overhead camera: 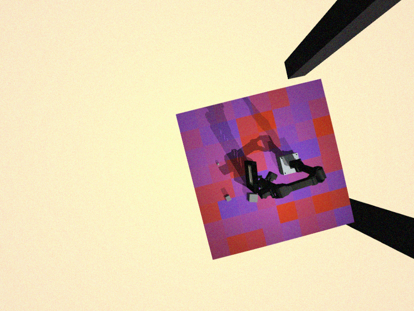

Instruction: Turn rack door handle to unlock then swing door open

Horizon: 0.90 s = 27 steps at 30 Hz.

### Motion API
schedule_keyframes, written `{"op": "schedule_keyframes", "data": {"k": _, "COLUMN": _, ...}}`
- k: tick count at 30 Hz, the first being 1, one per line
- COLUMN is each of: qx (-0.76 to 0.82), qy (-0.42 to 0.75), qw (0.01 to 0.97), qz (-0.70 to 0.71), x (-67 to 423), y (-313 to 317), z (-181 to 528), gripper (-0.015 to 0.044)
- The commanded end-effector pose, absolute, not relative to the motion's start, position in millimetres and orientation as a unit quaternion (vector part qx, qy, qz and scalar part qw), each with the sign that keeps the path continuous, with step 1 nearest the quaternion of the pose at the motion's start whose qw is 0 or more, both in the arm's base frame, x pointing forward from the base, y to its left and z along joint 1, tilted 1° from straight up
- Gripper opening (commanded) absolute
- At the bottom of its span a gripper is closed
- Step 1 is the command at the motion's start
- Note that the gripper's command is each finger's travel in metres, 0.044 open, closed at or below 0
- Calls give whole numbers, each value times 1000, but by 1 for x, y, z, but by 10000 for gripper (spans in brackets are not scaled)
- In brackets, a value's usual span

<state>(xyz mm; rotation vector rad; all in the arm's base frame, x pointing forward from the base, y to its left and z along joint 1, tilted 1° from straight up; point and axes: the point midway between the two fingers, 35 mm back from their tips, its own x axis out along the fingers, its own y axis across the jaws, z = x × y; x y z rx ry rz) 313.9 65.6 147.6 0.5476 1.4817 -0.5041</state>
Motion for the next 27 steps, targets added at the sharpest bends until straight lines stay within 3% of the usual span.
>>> {"op": "schedule_keyframes", "data": {"k": 1, "qx": 298, "qy": 637, "qw": 654, "qz": -279, "x": 314, "y": 65, "z": 147, "gripper": 295}}
{"op": "schedule_keyframes", "data": {"k": 21, "qx": 572, "qy": 430, "qw": 436, "qz": -547, "x": 314, "y": 65, "z": 147, "gripper": 295}}
{"op": "schedule_keyframes", "data": {"k": 27, "qx": 579, "qy": 421, "qw": 426, "qz": -554, "x": 314, "y": 65, "z": 147, "gripper": 295}}
